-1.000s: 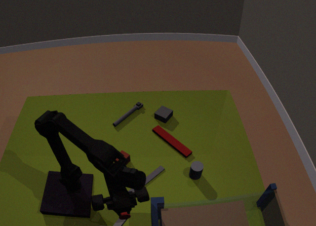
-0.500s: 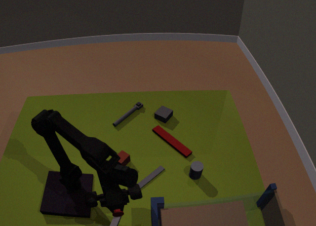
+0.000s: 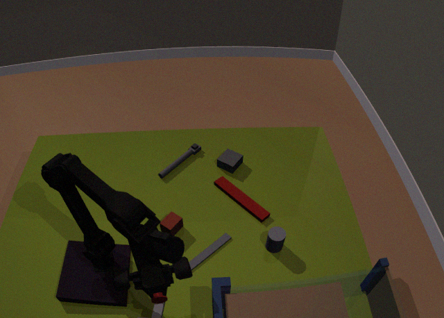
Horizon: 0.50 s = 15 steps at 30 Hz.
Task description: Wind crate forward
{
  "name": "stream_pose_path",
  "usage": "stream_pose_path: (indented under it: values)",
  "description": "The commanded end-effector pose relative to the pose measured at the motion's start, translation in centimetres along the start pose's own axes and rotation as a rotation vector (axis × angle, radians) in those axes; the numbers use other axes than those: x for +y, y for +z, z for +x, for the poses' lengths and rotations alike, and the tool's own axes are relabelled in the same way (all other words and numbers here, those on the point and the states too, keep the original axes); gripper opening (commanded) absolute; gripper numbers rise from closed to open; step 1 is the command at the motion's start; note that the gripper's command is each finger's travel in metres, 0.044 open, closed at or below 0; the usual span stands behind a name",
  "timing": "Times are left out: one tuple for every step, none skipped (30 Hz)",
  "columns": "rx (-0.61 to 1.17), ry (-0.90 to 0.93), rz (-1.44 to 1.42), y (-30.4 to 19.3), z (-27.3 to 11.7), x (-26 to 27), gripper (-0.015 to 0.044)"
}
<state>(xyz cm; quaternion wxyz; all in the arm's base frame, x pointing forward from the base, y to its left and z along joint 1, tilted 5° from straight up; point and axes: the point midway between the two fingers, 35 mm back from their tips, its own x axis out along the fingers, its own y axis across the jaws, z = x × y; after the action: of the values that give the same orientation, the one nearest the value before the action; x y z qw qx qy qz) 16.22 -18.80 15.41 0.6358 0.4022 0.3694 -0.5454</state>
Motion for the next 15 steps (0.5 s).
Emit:
stream_pose_path:
  values:
    - [0.013, -0.030, -0.003, -0.7, -0.1, -1.7, 0.0000]
    - [0.013, -0.030, -0.003, -0.7, -0.1, -1.8, 0.0000]
    - [0.013, -0.030, -0.003, -0.7, -0.1, -1.9, 0.0000]
    - [0.013, -0.030, -0.003, -0.7, -0.1, -2.0, 0.0000]
    - [0.013, -0.030, -0.004, -0.7, -0.1, -2.2, 0.0000]
    - [0.013, -0.031, -0.004, -0.8, -0.1, -2.3, 0.0000]
    - [0.013, -0.031, -0.004, -0.8, -0.1, -2.5, 0.0000]
    - [0.013, -0.031, -0.004, -0.8, -0.2, -2.6, 0.0000]
    - [0.013, -0.031, -0.004, -0.8, -0.2, -2.8, 0.0000]
    - [0.013, -0.031, -0.004, -0.8, -0.2, -2.9, 0.0000]
    - [0.013, -0.031, -0.004, -0.8, -0.2, -3.1, 0.0000]
    - [0.013, -0.031, -0.004, -0.8, -0.2, -3.2, 0.0000]
    - [0.013, -0.032, -0.004, -0.8, -0.2, -3.4, 0.0000]
    - [0.013, -0.032, -0.004, -0.8, -0.2, -3.5, 0.0000]
    - [0.013, -0.032, -0.004, -0.8, -0.2, -3.7, 0.0000]
